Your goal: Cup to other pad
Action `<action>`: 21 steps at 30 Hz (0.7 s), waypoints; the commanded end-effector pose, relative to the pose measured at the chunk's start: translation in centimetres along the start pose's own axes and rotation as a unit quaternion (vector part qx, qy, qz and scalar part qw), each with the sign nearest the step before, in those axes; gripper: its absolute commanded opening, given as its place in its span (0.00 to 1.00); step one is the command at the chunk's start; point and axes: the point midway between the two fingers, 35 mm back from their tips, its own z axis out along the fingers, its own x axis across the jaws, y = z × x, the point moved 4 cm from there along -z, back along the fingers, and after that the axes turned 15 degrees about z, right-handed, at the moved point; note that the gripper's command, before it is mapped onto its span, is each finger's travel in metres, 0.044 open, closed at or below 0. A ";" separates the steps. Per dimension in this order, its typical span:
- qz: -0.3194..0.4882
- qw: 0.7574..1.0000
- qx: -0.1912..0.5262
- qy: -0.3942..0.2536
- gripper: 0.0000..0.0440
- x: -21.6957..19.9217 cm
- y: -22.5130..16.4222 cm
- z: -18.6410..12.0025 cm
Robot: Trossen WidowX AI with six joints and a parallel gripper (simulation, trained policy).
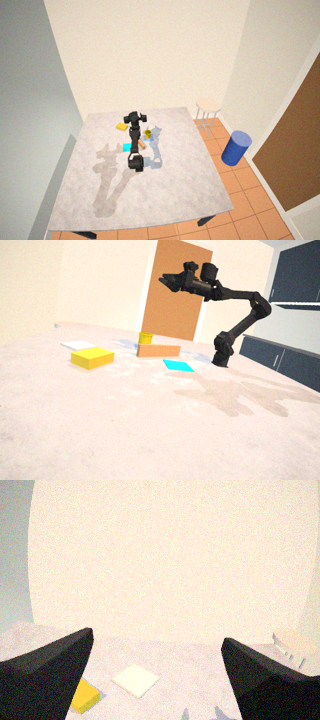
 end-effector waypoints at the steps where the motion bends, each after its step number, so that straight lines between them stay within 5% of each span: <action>1: 0.001 1.000 0.002 -0.002 0.85 0.0 0.0 0.1; 11: 0.021 0.998 0.052 -0.022 0.26 0.2 -0.5 1.0; 21: 0.049 0.991 0.121 -0.033 0.22 1.1 -1.1 2.3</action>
